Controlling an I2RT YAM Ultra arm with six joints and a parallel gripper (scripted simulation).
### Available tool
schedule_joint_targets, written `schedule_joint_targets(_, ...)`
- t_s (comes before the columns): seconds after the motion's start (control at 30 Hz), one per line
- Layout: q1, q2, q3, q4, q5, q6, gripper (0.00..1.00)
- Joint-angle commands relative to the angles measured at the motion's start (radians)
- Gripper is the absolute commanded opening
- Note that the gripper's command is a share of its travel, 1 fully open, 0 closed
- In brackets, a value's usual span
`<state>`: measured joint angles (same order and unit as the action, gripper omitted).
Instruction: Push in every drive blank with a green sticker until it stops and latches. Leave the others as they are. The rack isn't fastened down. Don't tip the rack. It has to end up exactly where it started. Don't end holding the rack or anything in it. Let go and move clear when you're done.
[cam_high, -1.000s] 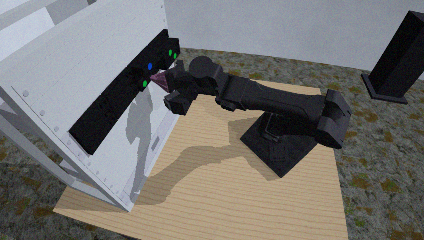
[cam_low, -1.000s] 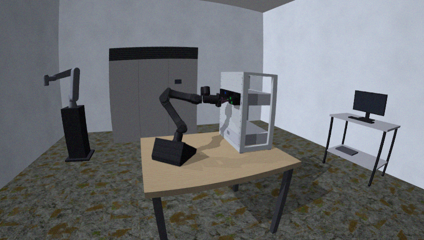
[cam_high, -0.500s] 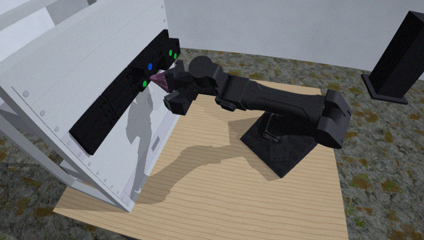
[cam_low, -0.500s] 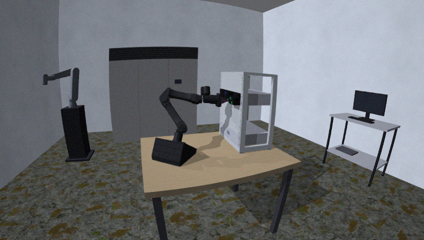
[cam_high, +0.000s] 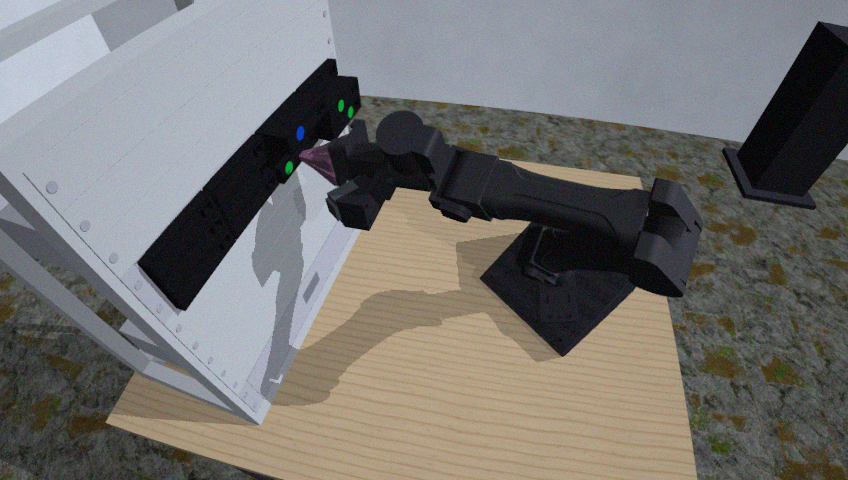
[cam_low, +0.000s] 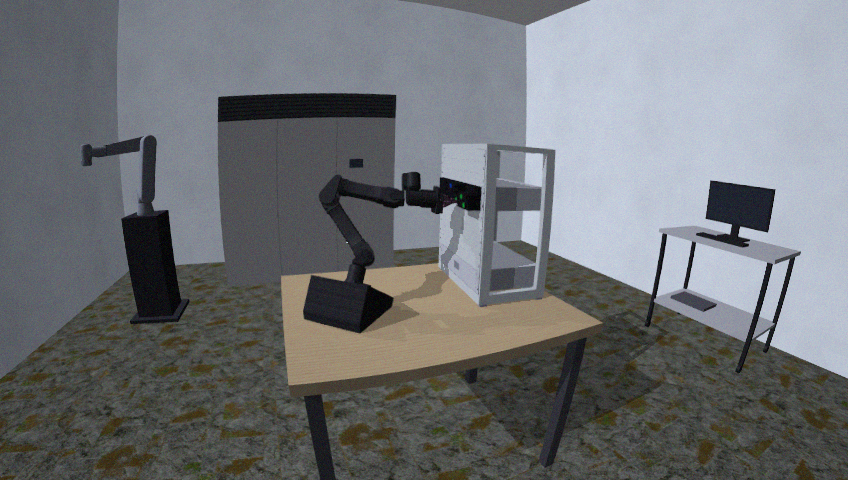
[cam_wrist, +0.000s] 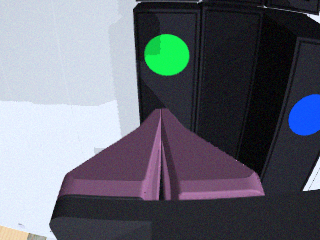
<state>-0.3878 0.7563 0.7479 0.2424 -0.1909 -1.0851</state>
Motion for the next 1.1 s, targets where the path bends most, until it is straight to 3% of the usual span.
schedule_joint_targets(0.0, -0.021, 0.026, 0.053, 0.053, 0.028, 0.010, 0.00)
schedule_joint_targets(1.07, -0.026, 0.038, 0.069, 0.049, 0.024, 0.012, 0.00)
